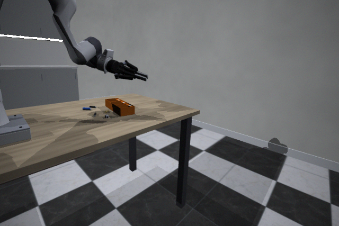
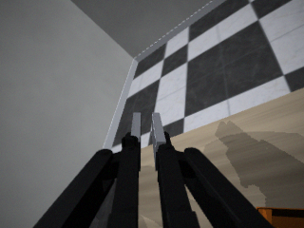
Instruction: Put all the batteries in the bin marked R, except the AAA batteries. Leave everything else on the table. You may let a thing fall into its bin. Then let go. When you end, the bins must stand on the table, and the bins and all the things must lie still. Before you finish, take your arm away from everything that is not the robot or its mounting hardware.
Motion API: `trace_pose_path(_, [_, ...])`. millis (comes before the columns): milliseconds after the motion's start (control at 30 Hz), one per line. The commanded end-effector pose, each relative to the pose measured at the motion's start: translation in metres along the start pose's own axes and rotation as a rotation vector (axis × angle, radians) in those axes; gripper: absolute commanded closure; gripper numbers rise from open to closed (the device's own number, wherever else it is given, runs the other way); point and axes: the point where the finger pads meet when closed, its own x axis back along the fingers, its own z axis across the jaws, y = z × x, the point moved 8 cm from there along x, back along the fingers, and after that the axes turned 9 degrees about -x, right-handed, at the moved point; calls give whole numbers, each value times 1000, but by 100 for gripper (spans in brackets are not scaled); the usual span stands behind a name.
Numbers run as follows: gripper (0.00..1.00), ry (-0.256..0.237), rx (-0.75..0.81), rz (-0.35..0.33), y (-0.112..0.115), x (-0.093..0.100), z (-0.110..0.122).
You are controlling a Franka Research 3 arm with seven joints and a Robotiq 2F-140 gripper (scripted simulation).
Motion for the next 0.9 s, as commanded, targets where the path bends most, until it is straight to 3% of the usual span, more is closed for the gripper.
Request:
trace_pose_path(0, [95,-4,-13,-3,-4,1,-3])
trace_pose_path(133, [95,93,147,29,-17,2,3])
trace_pose_path(867, [95,251,370,26,-37,11,16])
